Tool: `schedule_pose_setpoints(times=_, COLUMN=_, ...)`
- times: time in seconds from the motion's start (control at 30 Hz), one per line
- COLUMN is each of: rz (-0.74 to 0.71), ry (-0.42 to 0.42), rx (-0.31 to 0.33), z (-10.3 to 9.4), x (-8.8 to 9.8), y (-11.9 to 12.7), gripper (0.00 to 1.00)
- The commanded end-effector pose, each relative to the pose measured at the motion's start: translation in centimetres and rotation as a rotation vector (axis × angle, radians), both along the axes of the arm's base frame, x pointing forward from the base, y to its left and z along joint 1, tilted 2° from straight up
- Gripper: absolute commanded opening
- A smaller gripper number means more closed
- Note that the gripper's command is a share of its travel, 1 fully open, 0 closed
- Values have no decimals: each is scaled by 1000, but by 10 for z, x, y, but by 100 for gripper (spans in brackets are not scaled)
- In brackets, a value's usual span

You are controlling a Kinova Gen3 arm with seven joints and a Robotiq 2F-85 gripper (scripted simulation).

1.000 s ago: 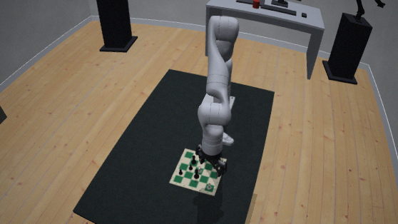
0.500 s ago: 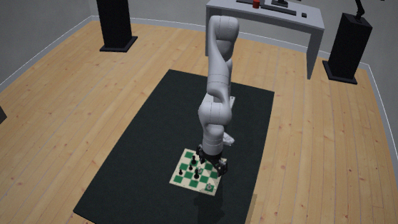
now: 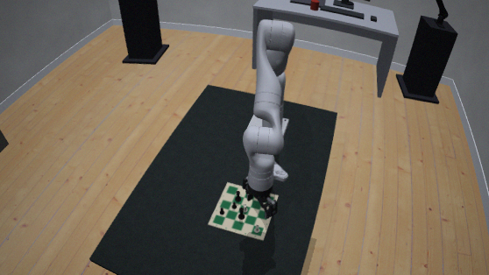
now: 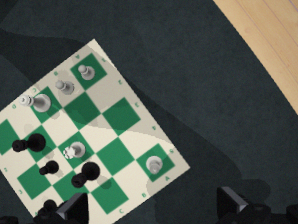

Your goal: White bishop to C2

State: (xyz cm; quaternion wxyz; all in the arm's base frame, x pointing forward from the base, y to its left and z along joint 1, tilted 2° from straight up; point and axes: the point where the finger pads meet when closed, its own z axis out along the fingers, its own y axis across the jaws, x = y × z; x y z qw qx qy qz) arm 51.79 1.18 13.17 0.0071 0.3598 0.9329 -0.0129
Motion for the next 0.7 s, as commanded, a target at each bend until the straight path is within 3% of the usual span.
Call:
schedule_pose_setpoints(times=0.0, rz=-22, ry=0, rx=0, z=-1, x=0, y=1, gripper=100)
schedule_pose_setpoints(times=0.67, rz=-704, ry=-4, rx=3, z=-22, x=-3, y=2, gripper=100)
